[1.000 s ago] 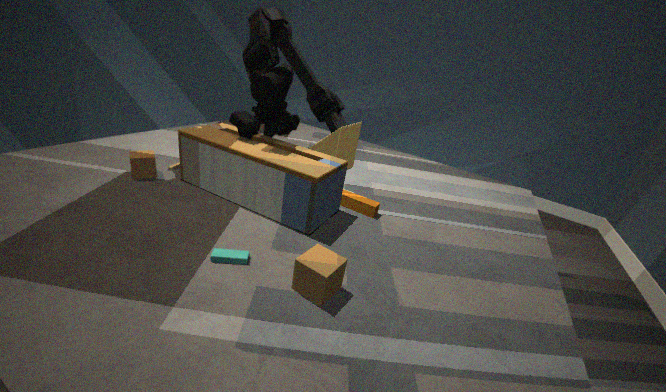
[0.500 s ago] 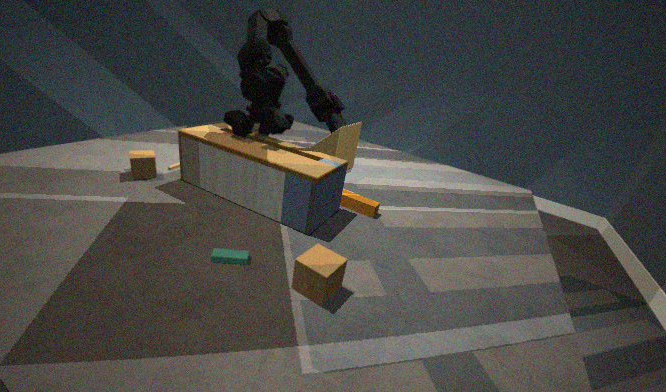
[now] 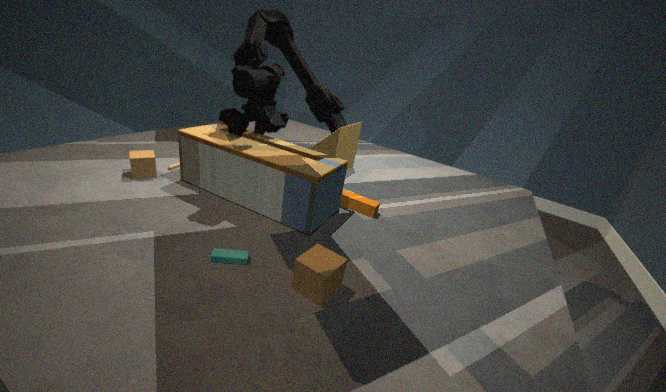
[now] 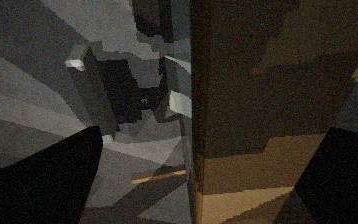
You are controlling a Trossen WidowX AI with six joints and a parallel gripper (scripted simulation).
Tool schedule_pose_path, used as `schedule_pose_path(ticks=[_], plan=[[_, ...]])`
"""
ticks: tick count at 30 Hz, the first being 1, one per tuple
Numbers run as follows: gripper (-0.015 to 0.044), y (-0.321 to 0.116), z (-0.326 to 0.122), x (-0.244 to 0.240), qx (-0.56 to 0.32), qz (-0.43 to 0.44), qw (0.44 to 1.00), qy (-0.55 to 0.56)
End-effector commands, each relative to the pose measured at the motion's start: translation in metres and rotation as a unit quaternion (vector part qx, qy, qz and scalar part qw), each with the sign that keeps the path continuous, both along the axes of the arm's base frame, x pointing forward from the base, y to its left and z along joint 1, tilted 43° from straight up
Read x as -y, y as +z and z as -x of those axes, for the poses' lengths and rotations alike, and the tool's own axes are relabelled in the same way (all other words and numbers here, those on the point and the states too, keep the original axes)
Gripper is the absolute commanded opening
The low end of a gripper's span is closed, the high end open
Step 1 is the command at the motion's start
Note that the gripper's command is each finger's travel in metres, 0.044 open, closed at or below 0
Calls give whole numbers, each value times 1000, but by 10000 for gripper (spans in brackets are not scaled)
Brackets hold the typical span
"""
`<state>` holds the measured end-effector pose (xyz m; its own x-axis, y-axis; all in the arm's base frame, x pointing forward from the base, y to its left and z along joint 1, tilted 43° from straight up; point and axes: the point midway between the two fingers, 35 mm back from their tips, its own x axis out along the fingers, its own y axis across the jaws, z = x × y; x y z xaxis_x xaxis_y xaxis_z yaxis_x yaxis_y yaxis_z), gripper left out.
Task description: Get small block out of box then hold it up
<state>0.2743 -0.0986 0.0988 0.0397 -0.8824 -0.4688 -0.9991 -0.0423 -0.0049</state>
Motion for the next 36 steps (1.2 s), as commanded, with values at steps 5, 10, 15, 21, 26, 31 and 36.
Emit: schedule_pose_path(ticks=[5, 10, 15, 21, 26, 31, 36], plan=[[400, 6, 0, 7, -1, 1, 1000, 0], [400, 9, 0, 10, -1, 1, 1000, 0], [400, 25, -1, -9, -1, -3, 1000, 0], [400, 51, 2, -35, -2, -2, 1000, -2], [374, 49, 0, -34, 9, -5, 1000, 3], [285, 54, 0, -42, 228, -64, 967, -97], [285, 59, 8, -34, 448, -107, 854, -241]])
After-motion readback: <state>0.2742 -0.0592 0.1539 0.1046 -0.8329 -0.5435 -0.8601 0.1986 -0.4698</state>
